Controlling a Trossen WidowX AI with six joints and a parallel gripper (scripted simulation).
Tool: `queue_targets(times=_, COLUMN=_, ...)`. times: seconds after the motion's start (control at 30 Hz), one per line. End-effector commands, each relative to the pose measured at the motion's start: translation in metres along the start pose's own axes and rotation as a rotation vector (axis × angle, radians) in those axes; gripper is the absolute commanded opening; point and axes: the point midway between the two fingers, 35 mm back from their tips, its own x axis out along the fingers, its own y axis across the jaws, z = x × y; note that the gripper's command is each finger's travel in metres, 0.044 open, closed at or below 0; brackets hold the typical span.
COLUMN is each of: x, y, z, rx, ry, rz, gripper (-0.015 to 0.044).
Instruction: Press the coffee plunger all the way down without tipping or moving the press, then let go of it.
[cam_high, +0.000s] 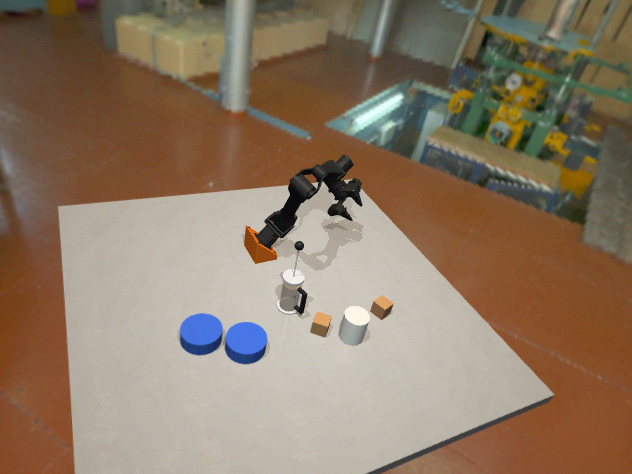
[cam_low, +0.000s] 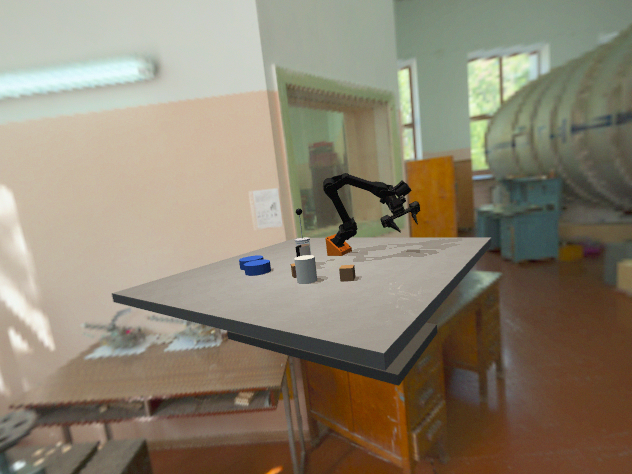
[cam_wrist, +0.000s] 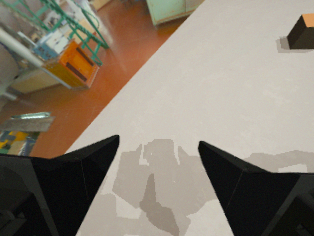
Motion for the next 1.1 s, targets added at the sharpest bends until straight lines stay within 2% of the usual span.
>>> queue_targets(times=0.0, x=0.001, y=0.000, z=0.000, rx=-0.003, ry=-0.001, rz=-0.003, gripper=0.0426)
queue_targets(times=0.2, x=0.012, y=-0.007, z=0.005, rx=-0.072, ry=-0.011, rz=-0.056, gripper=0.0440)
queue_targets(times=0.47, x=0.040, y=-0.038, z=0.029, rx=-0.240, ry=-0.058, rz=-0.233, gripper=0.0440)
queue_targets(times=0.77, x=0.067, y=-0.090, z=0.064, rx=-0.405, ry=0.003, rz=-0.475, gripper=0.0440)
queue_targets(times=1.07, x=0.073, y=-0.152, z=0.101, rx=-0.466, ry=0.127, rz=-0.682, gripper=0.0440)
